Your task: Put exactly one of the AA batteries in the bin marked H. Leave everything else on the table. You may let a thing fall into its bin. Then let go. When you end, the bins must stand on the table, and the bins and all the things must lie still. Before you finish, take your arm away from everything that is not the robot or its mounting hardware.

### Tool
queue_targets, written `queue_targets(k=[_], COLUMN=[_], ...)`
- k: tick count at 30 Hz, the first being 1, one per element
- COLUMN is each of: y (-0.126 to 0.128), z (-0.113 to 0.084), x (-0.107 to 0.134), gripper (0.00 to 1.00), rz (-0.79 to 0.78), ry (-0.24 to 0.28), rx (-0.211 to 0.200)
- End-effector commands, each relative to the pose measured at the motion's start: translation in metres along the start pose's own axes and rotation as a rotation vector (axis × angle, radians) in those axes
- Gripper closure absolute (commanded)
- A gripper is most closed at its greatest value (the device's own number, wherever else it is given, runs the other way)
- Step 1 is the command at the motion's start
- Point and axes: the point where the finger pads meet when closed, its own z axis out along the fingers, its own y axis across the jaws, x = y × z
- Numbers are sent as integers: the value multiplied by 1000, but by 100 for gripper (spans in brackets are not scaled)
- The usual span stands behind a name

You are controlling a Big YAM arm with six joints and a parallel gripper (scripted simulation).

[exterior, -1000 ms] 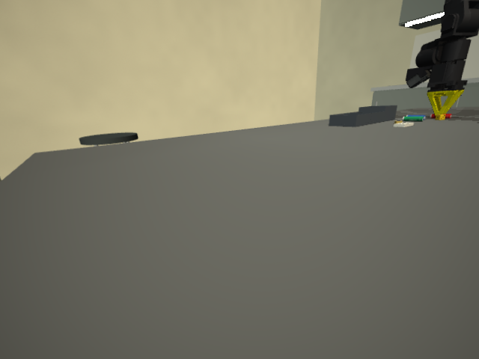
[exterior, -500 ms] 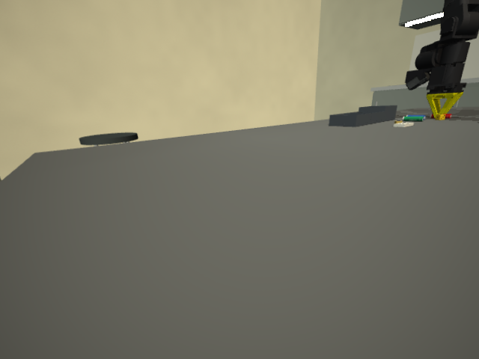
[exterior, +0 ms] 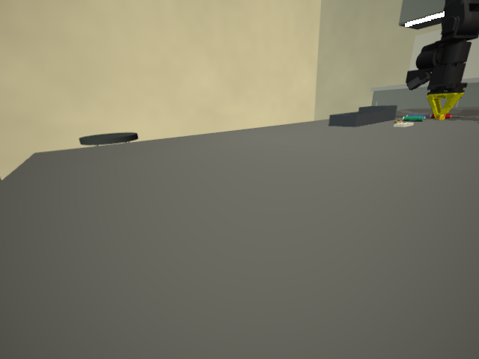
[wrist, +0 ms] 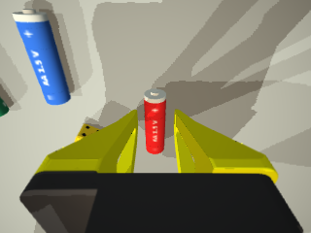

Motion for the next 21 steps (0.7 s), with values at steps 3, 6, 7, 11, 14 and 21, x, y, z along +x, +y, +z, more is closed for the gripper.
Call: queue_targets(k=[3, 6, 7, 11, 14, 21], y=[-1, -1, -1, -1, -1, -1], z=[-4, -4, -4, -4, -4, -4], x=[16, 16, 16, 17, 17, 18], gripper=[91, 91, 91, 91, 91, 91], rz=[3, 3, 2, 2, 2, 2], ry=[14, 15, 15, 18, 17, 17], rx=[3, 2, 3, 1, 2, 1])
